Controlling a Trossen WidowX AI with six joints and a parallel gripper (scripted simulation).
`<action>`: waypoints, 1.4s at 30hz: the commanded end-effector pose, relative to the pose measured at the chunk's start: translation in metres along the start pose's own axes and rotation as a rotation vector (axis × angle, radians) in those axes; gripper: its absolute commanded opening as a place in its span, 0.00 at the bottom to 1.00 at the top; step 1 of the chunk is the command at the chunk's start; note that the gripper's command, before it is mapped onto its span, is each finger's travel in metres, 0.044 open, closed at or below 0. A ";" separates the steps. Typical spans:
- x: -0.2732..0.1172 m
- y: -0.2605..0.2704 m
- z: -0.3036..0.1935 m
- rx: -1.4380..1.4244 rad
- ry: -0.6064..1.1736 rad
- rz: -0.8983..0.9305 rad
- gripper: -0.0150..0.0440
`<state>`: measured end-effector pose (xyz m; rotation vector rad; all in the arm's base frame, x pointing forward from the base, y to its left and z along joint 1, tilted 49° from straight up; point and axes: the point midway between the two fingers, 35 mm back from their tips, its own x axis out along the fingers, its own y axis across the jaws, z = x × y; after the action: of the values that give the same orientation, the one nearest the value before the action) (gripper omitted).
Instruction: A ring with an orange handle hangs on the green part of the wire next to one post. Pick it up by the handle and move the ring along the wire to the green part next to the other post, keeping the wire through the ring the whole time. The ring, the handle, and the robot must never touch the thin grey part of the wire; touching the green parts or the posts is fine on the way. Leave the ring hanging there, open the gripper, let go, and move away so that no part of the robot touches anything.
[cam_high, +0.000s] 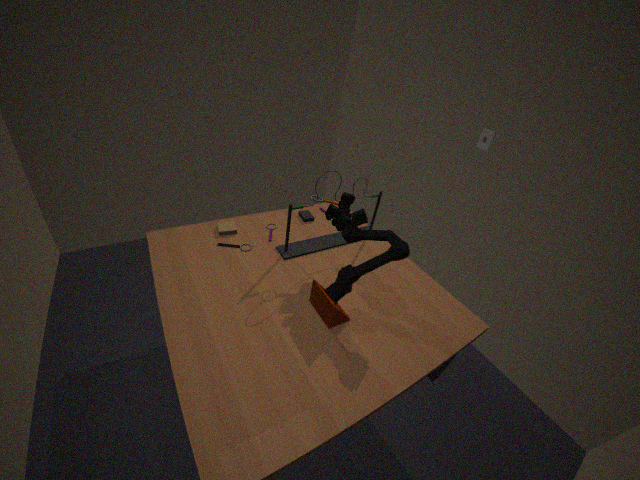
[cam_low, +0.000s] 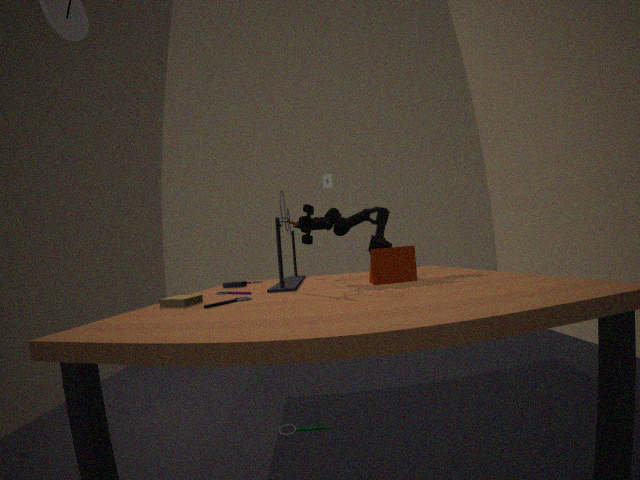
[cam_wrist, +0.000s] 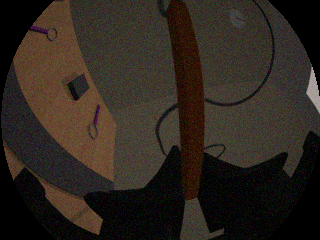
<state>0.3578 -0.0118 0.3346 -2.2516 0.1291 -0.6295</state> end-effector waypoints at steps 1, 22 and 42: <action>-0.003 0.017 0.001 0.099 0.011 0.053 0.00; -0.015 0.090 0.026 0.561 -0.008 0.269 0.00; -0.048 0.135 0.077 0.983 0.052 0.477 0.00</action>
<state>0.3672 -0.0454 0.1887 -1.2698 0.2795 -0.3765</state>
